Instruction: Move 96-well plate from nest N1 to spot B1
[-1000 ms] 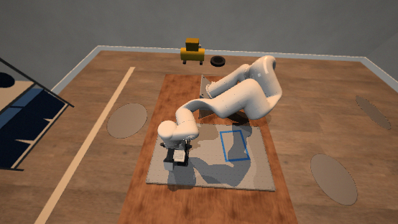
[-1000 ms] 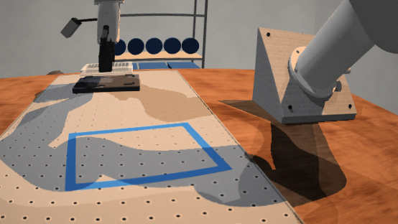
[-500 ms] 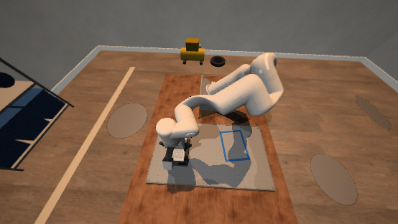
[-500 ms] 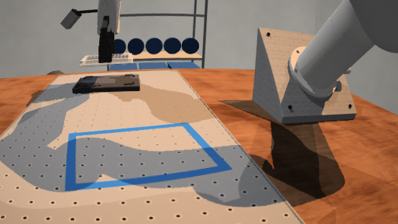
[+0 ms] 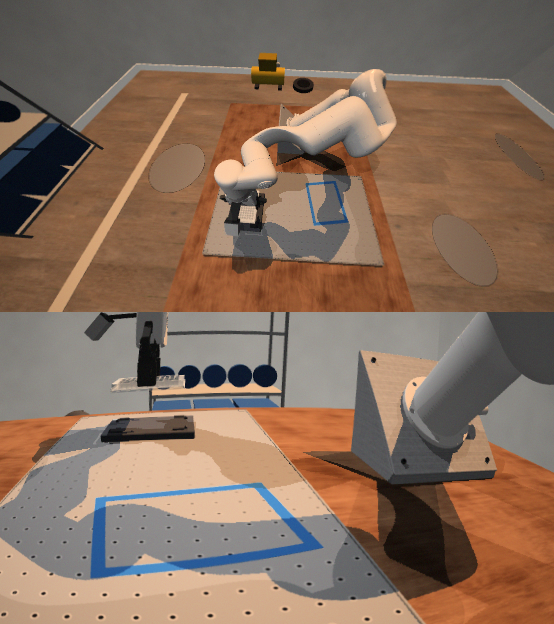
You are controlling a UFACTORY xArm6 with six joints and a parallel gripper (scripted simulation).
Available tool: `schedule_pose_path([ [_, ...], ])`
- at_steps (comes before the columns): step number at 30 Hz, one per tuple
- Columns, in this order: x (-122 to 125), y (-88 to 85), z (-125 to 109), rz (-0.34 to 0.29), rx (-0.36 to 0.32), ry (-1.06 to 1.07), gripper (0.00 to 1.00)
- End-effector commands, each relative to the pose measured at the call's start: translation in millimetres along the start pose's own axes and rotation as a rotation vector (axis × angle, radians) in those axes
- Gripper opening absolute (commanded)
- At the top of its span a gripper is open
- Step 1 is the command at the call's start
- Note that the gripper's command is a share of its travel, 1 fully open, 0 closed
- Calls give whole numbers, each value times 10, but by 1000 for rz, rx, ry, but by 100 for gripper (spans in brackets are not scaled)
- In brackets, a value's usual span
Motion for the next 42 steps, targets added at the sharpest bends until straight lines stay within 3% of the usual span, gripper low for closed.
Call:
schedule_pose_path([
  [1,0,-92,11,-2,4,-1,0],
  [18,0,-164,11,-2,4,-1,0],
  [23,-152,-158,-57,-2,4,-161,0],
  [42,-638,-137,-275,-2,4,-161,0],
])
Point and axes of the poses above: the point where the finger pads meet when closed, its own y axis out along the fingers, its own x axis across the jaws, z = x × y, the point moved 6 cm from there along -y, back along the fingers, and after that the axes turned 13 degrees about y, right-handed, at the moved point
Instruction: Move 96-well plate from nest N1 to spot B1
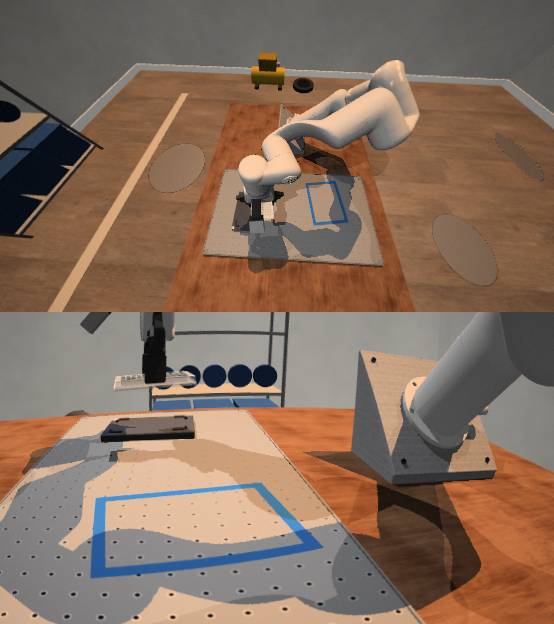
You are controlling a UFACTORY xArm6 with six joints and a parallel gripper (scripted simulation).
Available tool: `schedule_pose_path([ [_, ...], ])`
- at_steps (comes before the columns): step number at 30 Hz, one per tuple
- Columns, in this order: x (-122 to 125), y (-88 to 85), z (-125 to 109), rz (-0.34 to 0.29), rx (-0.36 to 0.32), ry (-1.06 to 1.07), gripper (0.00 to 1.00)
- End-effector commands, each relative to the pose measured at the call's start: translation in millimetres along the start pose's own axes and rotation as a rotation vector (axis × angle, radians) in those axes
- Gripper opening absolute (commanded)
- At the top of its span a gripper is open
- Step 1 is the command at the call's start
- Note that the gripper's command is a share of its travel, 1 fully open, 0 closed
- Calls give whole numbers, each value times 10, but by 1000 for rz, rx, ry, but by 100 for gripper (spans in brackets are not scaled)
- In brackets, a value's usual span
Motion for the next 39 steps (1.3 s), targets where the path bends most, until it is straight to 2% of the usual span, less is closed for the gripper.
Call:
schedule_pose_path([
  [1,-82,-17,-13,-3,5,-1,0],
  [16,-565,3,-142,-3,5,-1,0],
  [18,-565,3,-142,-3,5,-1,0],
  [39,-1177,27,-306,-3,4,-1,0],
])
Point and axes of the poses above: the point where the finger pads meet when closed, its own y axis out along the fingers, its own x axis across the jaws, z = x × y, the point moved 6 cm from there along -y, back along the fingers, and after that the axes turned 13 degrees about y, right-handed, at the moved point
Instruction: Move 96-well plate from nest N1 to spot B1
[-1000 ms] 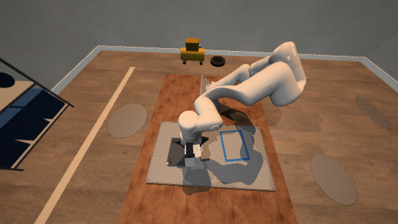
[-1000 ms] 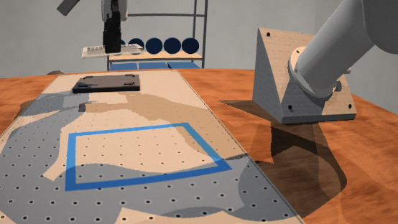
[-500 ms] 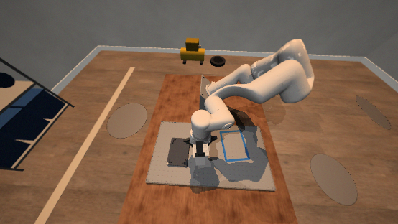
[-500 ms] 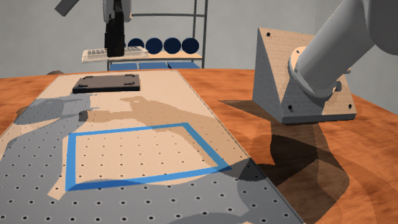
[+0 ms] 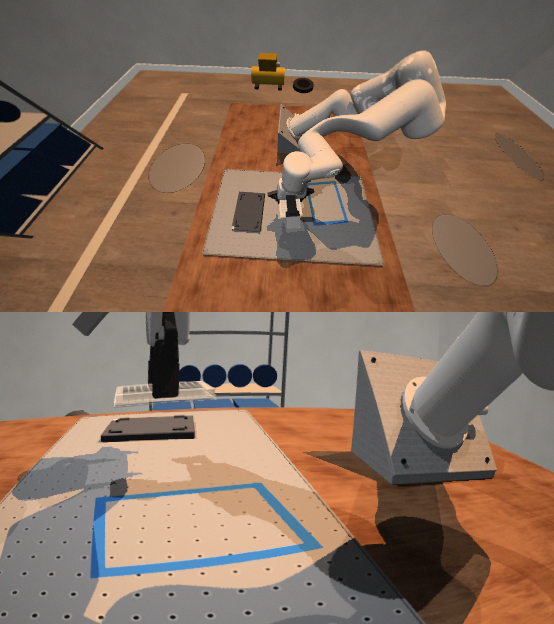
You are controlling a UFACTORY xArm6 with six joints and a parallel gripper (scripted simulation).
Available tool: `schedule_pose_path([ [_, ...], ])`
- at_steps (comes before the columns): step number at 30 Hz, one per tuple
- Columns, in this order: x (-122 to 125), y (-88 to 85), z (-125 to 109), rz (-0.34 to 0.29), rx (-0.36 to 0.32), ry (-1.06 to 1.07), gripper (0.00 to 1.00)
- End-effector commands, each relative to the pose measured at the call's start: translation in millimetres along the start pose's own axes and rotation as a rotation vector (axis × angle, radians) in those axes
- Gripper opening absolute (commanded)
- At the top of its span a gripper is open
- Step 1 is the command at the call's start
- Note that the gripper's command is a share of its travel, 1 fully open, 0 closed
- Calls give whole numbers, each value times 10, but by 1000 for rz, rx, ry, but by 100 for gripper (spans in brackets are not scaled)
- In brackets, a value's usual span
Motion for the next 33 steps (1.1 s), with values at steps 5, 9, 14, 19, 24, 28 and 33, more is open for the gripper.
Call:
schedule_pose_path([
  [5,-263,-6,-59,-2,4,-1,0],
  [9,-392,-1,-94,-2,4,-1,0],
  [14,-489,3,-120,-2,4,-1,0],
  [19,-650,9,-163,-2,4,-1,0],
  [24,-811,15,-206,-2,4,-1,0],
  [28,-940,20,-241,-2,4,-1,0],
  [33,-1037,24,-267,-2,4,-1,0],
])
Point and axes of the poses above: the point where the finger pads meet when closed, its own y axis out along the fingers, its own x axis across the jaws, z = x × y, the point moved 6 cm from there along -y, back along the fingers, and after that the axes turned 13 degrees about y, right-handed, at the moved point
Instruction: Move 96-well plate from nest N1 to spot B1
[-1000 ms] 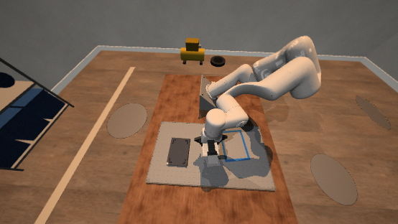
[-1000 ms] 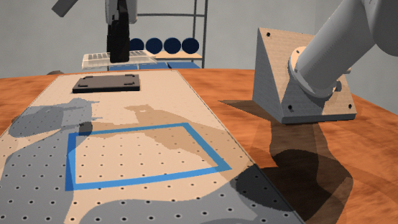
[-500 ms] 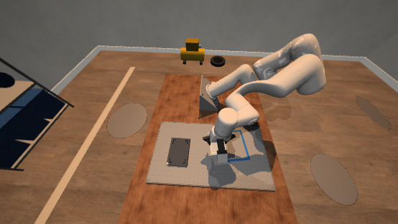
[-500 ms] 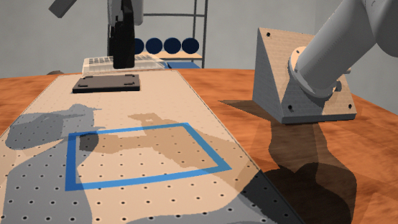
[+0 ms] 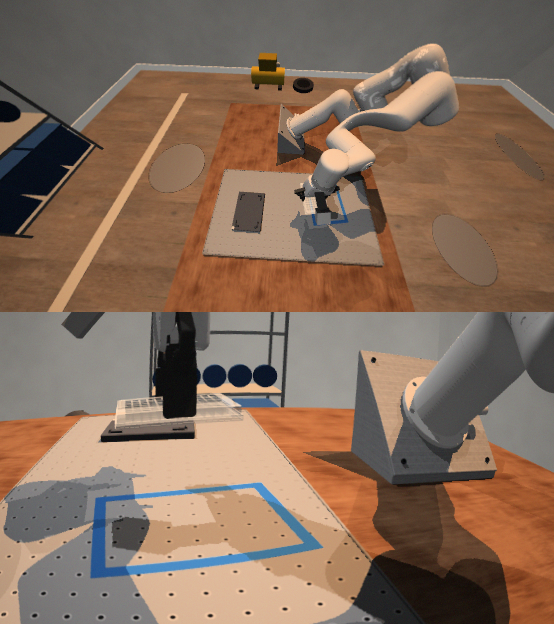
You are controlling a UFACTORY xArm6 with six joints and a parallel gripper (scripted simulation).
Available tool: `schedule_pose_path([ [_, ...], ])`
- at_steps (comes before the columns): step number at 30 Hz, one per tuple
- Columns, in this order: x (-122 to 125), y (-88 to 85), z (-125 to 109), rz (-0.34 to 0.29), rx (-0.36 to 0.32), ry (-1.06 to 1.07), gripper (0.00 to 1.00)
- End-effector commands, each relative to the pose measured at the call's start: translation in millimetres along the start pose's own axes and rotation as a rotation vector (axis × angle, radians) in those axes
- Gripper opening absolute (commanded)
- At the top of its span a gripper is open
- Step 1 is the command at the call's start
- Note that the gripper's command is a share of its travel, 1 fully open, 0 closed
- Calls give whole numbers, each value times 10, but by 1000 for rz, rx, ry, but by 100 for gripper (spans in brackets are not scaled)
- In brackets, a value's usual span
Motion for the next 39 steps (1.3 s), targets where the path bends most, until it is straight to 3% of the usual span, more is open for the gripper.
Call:
schedule_pose_path([
  [1,-126,-9,-24,-2,3,-1,0],
  [23,-774,16,-198,-1,3,-1,0],
  [39,-780,16,-199,-1,3,-1,0],
])
Point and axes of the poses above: the point where the finger pads meet when closed, its own y axis out along the fingers, its own x axis across the jaws, z = x × y, the point moved 6 cm from there along -y, back along the fingers, and after that the axes turned 13 degrees about y, right-handed, at the moved point
